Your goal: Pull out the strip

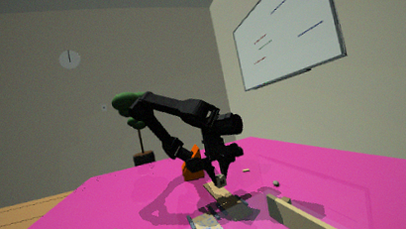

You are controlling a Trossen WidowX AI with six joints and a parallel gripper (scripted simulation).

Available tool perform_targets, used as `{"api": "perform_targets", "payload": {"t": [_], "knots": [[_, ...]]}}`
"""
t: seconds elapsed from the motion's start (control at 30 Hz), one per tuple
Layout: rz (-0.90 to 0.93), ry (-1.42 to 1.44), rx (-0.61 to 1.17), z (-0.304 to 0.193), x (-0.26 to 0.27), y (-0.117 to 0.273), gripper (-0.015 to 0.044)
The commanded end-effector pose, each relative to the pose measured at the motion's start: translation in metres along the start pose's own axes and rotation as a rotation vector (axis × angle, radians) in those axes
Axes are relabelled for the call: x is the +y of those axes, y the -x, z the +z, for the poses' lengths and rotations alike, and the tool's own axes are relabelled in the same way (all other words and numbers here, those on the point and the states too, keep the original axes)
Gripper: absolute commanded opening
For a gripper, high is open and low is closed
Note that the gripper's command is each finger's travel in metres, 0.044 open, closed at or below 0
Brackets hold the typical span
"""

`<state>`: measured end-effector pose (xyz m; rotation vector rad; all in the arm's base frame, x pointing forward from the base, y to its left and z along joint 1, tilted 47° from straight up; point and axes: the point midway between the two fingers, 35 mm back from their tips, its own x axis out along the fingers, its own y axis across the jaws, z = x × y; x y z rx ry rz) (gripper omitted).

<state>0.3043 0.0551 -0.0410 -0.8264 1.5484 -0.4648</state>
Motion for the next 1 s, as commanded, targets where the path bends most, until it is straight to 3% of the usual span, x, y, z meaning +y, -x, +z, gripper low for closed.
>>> {"api": "perform_targets", "payload": {"t": [0.0, 0.23, 0.97], "knots": [[0.004, -0.006, 0.0, -0.008, 0.001, 0.001, 0.0], [0.005, -0.005, 0.0, -0.008, 0.001, 0.035, 0.0], [0.005, -0.005, 0.0, -0.008, 0.001, 0.036, 0.0]]}}
